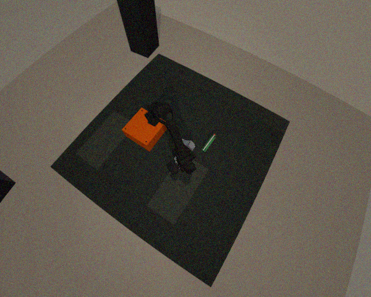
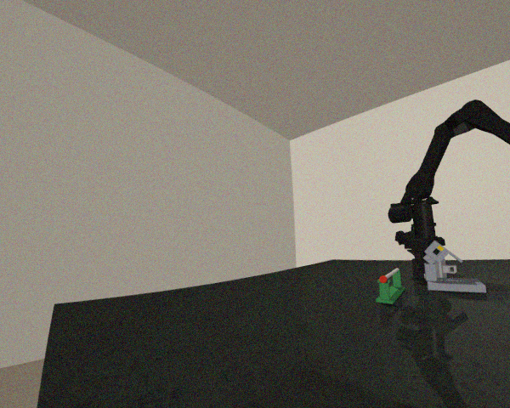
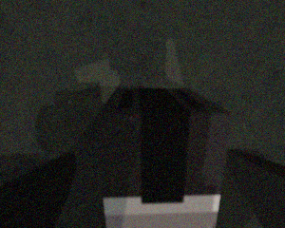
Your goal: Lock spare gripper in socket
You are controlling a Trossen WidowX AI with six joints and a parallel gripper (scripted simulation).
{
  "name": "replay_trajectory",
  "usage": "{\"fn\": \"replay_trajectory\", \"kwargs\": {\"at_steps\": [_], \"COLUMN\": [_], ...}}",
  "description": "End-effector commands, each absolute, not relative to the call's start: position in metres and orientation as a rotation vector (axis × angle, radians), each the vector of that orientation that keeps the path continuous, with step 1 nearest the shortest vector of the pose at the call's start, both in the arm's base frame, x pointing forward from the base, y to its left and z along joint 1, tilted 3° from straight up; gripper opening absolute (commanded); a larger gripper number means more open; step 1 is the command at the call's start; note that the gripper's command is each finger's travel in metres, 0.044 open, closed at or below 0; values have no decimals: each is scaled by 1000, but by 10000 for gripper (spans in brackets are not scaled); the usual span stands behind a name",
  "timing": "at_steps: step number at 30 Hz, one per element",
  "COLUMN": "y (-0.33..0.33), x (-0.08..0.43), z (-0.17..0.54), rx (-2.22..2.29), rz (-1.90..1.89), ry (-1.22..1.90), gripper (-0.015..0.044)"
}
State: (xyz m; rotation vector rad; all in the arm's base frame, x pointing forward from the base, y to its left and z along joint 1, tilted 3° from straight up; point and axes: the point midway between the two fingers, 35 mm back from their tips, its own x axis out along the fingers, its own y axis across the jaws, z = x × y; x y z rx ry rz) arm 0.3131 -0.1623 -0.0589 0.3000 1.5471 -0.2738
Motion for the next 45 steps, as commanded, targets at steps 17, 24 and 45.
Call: {"fn": "replay_trajectory", "kwargs": {"at_steps": [17, 24, 45], "y": [-162, -162, -161], "x": [311, 311, 310], "z": [-68, -65, -23], "rx": [301, 301, 409], "rz": [-279, -279, -383], "ry": [1554, 1554, 1540], "gripper": [184, 78, 0]}}
